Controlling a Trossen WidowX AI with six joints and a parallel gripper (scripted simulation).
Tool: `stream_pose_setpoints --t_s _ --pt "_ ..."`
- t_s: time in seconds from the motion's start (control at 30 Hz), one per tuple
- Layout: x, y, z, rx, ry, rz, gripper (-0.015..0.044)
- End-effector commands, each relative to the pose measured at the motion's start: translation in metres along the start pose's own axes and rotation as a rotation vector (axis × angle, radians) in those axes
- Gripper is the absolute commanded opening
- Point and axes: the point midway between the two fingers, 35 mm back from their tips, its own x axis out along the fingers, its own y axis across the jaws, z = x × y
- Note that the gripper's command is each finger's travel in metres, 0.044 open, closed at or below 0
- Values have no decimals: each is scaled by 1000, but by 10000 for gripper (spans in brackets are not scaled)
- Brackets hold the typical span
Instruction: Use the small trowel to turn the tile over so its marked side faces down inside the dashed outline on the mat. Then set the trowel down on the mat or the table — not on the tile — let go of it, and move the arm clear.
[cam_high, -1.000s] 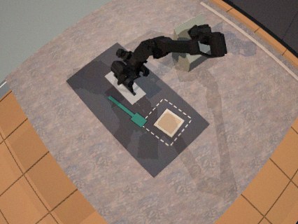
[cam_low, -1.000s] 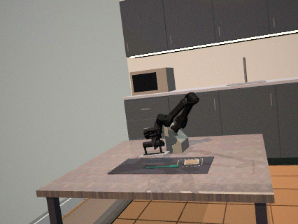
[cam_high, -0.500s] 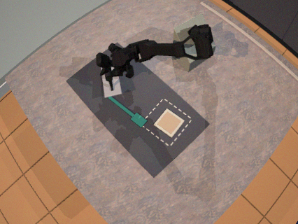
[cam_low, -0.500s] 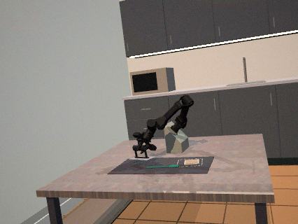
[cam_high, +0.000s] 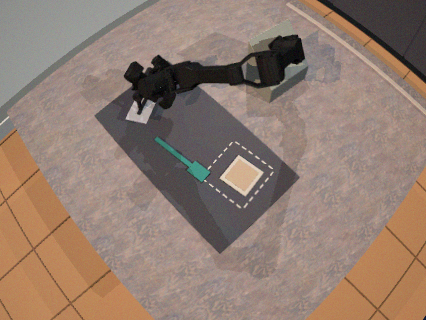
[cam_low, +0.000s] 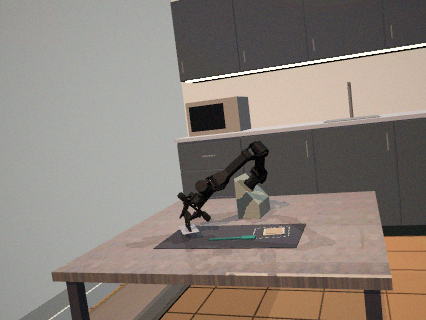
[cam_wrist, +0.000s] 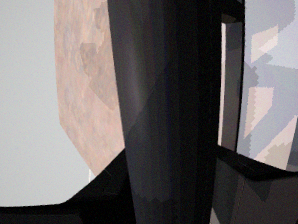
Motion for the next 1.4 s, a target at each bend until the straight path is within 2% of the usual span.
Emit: stream_pose_setpoints --t_s 0.0,1.07,1.37 --pt "8 11 11 59 -81 35 0" --pt "34 -17 12 63 -86 34 0" --pt "34 -17 12 63 -86 34 236"
